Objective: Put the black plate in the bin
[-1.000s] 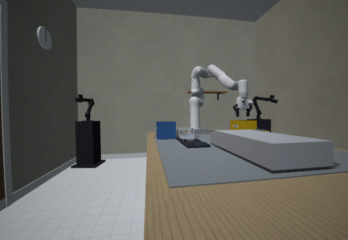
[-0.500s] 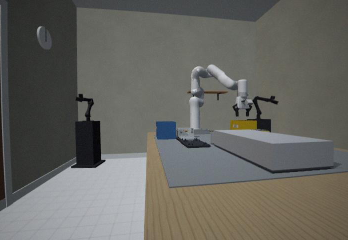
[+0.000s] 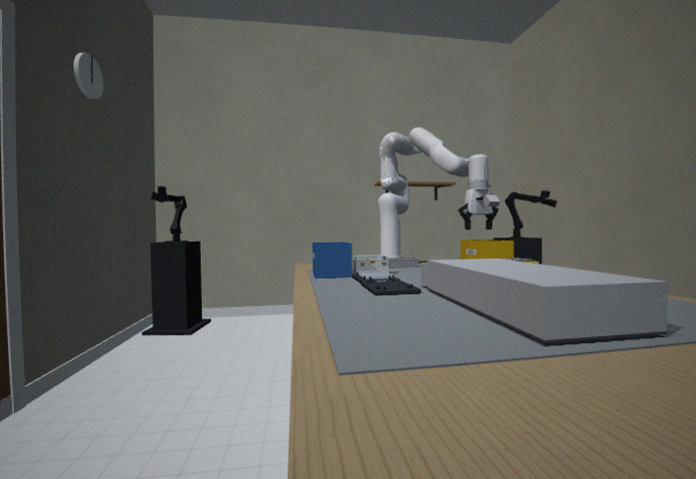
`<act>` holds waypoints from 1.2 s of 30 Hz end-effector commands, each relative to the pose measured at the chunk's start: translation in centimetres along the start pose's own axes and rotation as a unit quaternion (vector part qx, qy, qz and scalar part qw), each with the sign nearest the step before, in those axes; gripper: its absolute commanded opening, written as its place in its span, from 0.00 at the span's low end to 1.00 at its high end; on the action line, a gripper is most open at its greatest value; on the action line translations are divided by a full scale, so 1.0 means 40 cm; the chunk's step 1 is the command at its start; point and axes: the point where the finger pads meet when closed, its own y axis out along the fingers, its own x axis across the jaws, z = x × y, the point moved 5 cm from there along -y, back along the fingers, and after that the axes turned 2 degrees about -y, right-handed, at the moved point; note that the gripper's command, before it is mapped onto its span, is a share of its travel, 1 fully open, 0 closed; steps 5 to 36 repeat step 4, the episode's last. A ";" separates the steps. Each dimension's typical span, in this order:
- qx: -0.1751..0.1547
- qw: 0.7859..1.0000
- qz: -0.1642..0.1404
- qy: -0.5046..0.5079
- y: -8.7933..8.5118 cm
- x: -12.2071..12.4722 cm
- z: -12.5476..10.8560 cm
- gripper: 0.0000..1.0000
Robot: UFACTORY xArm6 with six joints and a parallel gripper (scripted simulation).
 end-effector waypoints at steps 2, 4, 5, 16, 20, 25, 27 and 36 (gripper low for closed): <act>0.002 1.000 0.001 0.000 -0.005 0.002 0.004 1.00; 0.002 1.000 0.001 0.000 -0.005 0.002 0.004 1.00; 0.002 1.000 0.001 0.000 -0.005 0.002 0.004 1.00; 0.002 1.000 0.001 0.000 -0.005 0.002 0.004 1.00; 0.002 1.000 0.001 0.000 -0.005 0.002 0.004 1.00; 0.002 1.000 0.001 0.000 -0.005 0.002 0.004 1.00; 0.002 1.000 0.001 0.000 -0.005 0.002 0.004 1.00; 0.002 1.000 0.001 0.000 -0.005 0.002 0.004 1.00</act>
